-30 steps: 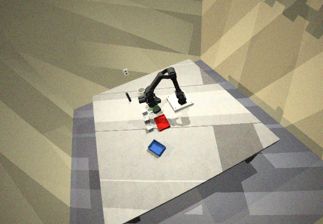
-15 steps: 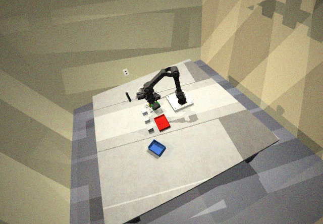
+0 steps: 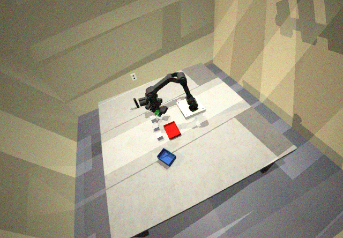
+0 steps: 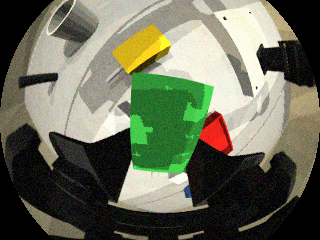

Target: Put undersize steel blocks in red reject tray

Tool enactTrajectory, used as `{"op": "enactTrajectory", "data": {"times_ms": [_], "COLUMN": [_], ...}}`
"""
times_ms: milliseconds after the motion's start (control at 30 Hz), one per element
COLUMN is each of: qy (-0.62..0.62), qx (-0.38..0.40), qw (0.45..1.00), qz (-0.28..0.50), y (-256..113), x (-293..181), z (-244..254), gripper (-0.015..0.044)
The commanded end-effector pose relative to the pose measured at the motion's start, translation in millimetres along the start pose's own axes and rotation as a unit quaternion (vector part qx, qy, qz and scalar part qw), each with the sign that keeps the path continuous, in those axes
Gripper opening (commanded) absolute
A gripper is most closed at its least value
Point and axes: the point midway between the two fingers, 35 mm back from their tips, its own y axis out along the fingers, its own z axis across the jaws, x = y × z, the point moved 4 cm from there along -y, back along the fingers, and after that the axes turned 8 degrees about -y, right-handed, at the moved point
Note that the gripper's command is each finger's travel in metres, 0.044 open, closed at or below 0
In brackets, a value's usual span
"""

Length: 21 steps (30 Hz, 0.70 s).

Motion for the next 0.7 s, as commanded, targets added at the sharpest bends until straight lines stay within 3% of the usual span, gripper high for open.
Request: {"op": "enactTrajectory", "data": {"times_ms": [0, 167, 333, 667], "qy": [-0.123, -0.31, -0.485, -0.776], "qx": [0.007, 0.01, 0.013, 0.018], "qw": [0.992, 0.951, 0.875, 0.63], "qz": [0.003, 0.003, 0.001, -0.005], "y": [-8, -13, -15, -15], "x": [-16, -39, -62, -109], "z": [13, 29, 44, 66], "gripper": [0.0, 0.0, 0.0, 0.0]}}
